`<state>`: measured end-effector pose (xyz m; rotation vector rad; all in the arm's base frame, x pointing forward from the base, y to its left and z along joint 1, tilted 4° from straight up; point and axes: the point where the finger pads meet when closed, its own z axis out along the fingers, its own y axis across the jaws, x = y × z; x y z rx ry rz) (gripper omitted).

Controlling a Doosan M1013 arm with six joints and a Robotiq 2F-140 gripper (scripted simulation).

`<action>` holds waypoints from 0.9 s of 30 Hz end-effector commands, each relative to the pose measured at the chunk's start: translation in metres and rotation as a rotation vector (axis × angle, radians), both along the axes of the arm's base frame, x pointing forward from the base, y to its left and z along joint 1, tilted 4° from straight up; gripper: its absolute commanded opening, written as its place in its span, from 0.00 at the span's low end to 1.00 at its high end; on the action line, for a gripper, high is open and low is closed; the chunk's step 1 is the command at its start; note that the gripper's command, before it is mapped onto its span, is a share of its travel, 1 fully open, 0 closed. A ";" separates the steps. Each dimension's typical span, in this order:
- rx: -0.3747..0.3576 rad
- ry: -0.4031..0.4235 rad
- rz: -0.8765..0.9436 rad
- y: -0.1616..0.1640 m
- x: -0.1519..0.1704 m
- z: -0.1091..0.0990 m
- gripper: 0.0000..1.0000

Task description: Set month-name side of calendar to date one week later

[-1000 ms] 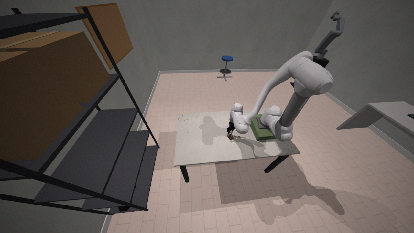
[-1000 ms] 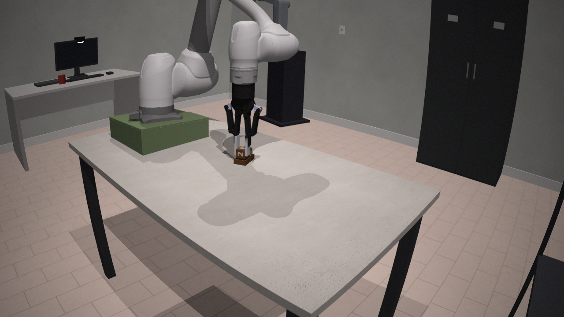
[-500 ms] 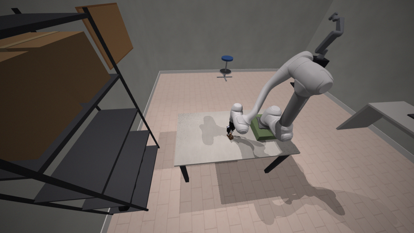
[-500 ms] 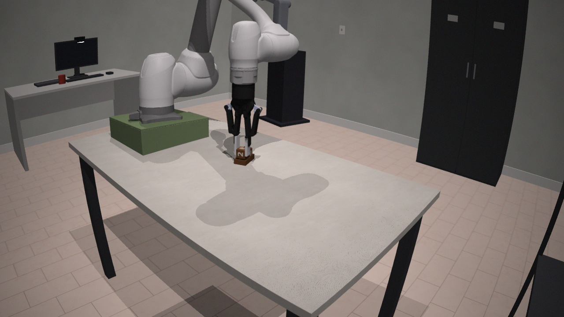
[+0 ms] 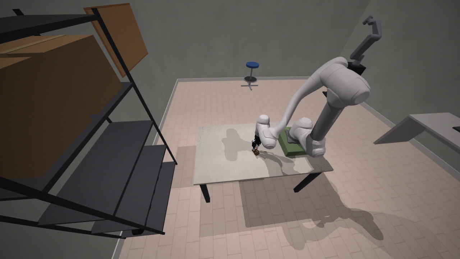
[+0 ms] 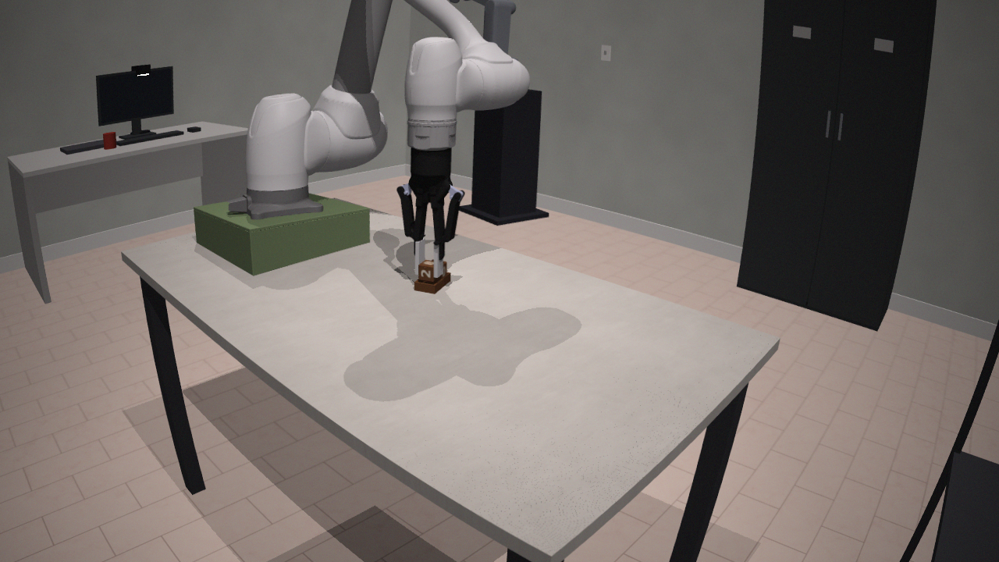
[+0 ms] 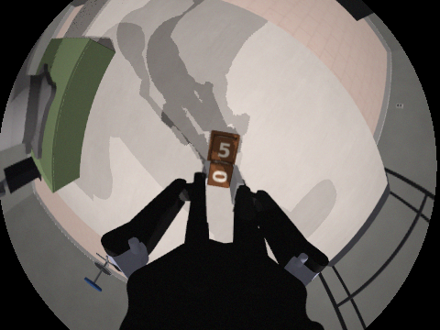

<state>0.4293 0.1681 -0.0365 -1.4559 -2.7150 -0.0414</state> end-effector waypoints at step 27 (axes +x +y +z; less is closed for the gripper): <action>0.000 0.000 0.000 0.001 0.000 -0.009 0.25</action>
